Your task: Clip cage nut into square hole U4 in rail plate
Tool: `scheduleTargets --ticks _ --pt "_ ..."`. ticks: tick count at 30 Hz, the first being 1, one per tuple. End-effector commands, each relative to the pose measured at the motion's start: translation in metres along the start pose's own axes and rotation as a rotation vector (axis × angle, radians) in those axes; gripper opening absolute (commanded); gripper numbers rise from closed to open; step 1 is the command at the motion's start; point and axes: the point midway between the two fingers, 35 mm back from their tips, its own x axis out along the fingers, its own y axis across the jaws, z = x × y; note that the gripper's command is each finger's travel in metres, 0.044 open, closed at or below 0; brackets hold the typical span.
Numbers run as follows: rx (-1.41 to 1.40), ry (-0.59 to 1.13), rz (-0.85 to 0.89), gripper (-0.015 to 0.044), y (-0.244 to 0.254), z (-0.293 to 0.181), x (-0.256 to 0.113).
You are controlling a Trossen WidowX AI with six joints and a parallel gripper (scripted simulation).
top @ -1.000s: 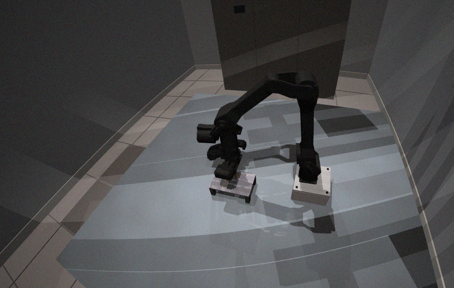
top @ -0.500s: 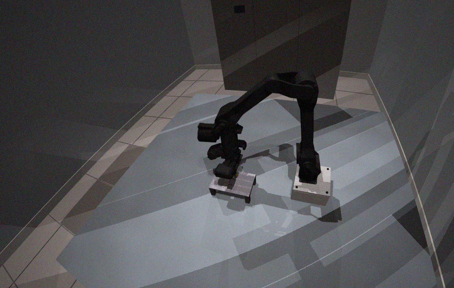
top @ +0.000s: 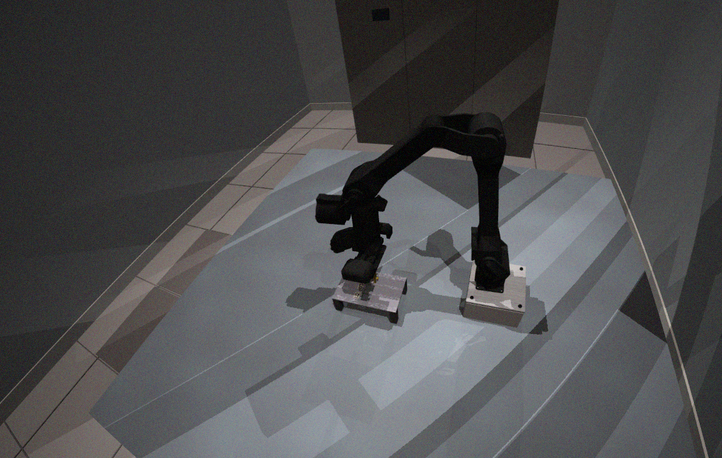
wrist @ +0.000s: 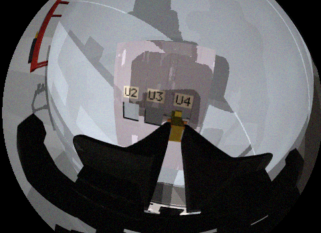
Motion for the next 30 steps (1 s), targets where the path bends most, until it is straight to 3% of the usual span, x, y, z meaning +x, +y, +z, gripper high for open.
scheduleTargets --ticks 1,30 --pt "-0.005 -0.001 0.019 0.0033 0.0 0.0002 0.0005" --pt "-0.005 -0.001 0.069 0.0033 -0.003 0.0001 0.0012"
